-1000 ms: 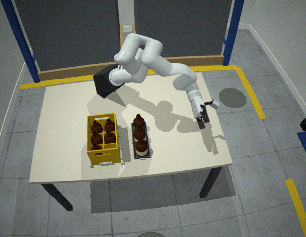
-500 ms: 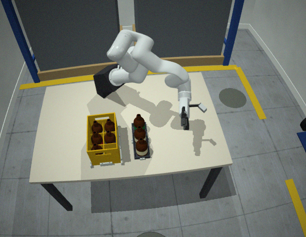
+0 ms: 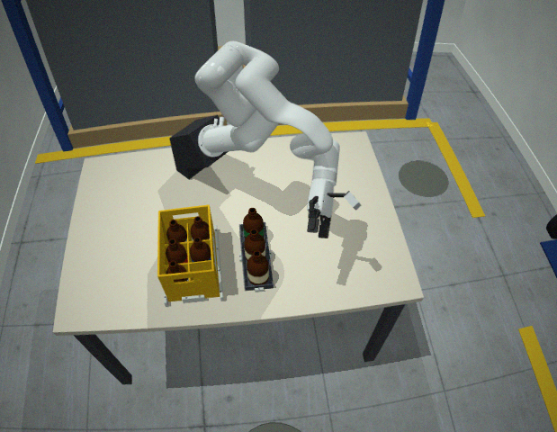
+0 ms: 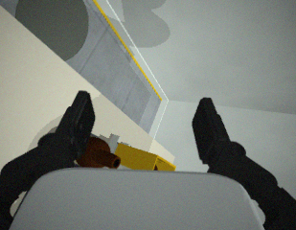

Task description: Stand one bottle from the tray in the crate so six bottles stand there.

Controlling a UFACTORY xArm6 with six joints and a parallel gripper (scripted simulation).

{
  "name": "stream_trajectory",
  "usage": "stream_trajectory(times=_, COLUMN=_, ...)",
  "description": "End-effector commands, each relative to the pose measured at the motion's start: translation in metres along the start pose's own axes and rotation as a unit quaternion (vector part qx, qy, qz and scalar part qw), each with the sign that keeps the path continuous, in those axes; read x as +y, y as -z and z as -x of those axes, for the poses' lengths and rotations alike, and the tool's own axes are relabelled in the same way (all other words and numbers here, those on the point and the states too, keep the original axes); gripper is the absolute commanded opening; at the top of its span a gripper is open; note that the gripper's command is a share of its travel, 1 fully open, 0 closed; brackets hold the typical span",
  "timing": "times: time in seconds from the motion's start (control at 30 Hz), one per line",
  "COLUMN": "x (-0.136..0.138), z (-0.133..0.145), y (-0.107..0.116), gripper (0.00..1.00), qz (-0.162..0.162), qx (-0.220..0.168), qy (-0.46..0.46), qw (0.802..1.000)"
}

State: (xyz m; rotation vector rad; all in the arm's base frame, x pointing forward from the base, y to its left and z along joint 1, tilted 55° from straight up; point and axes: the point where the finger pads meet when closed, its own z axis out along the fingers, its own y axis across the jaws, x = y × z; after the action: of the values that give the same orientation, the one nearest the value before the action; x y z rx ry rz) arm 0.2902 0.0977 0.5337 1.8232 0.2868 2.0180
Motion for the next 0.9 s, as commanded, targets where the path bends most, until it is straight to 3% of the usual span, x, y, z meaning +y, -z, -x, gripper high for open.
stream_trajectory(times=0.0, x=0.005, z=0.01, y=-0.002, gripper=1.0, qz=-0.012, qx=-0.01, qy=-0.023, qw=1.0)
stream_trajectory(times=0.47, x=0.009, z=0.035, y=-0.009, gripper=1.0, qz=-0.026, qx=-0.045, qy=-0.051, qw=0.997)
stream_trajectory(times=0.87, x=0.015, z=0.041, y=-0.011, gripper=1.0, qz=-0.028, qx=-0.052, qy=-0.075, qw=0.996)
